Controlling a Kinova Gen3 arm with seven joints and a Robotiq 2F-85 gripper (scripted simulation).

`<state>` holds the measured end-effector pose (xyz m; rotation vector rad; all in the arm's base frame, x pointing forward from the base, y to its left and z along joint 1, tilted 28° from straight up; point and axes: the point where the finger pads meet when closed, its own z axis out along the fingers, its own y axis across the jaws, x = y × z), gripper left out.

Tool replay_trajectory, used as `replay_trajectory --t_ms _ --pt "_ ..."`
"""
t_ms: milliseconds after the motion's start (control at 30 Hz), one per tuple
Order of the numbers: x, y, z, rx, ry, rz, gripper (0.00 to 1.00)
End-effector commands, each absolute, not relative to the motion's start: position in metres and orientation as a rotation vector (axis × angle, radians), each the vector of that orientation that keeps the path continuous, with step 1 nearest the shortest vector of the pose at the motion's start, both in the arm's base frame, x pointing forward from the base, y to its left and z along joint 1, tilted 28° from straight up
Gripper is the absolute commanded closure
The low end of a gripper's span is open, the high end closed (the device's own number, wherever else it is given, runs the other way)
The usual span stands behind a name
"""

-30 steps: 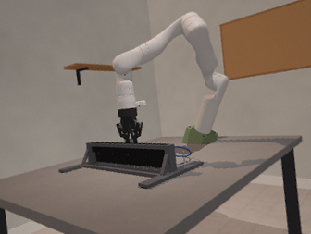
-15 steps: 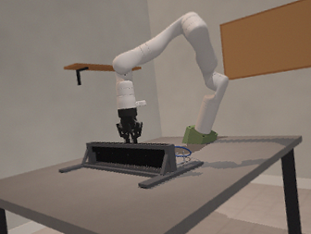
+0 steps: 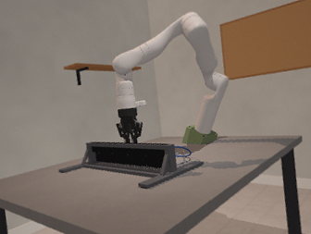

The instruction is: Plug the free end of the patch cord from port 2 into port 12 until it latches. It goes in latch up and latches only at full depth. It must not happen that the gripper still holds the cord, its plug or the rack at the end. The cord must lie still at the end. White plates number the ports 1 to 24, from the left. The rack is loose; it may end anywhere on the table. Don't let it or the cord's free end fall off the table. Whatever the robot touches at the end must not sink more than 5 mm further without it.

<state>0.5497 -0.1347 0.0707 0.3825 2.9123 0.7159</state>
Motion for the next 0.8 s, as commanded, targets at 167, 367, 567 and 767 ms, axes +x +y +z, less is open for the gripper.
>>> replay_trajectory --t_ms 167,367,567,767 --pt "0.55 -0.137 0.074 0.383 2.91 0.714 0.63" --pt "0.548 -0.141 0.083 0.383 2.91 0.714 0.63" --pt "0.546 -0.146 0.092 0.383 2.91 0.714 0.63" --pt "0.543 -0.154 0.109 0.383 2.91 0.714 0.63"
